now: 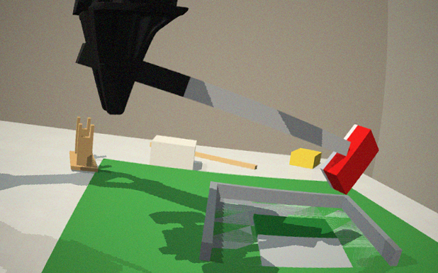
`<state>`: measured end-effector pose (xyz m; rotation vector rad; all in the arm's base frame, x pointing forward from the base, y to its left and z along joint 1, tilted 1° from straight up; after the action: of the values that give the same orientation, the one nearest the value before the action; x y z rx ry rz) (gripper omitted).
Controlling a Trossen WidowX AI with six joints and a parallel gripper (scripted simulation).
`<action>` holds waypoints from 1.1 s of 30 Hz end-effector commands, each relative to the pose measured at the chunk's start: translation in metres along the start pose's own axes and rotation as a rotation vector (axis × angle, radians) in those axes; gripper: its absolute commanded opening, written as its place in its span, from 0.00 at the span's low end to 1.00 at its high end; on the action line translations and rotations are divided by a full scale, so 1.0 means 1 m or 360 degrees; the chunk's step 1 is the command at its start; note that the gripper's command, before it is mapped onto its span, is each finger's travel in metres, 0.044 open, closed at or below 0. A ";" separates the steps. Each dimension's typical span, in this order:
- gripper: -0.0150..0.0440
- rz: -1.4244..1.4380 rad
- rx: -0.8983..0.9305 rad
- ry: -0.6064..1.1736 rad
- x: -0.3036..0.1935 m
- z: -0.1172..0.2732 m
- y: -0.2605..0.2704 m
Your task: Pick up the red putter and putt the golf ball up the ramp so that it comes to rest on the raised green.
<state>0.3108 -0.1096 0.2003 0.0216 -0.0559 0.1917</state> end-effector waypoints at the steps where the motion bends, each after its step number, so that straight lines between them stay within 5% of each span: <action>1: 0.25 -0.0234 -0.0041 0.0006 -0.010 0.006 -0.027; 13: 0.25 -0.0801 -0.0119 0.0052 -0.049 0.014 -0.088; 33: 0.25 -0.0809 -0.0120 0.0052 -0.051 -0.025 -0.091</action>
<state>0.2799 -0.2078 0.1813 -0.0396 -0.0221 -0.3119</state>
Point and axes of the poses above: the point midway between the two fingers, 35 mm back from their tips, its own z axis back along the fingers, its own y axis across the jaws, x = y × z, the point moved 5 cm from there along z, back along the fingers, and after that the axes turned 15 degrees about -z, right-handed, at the moved point
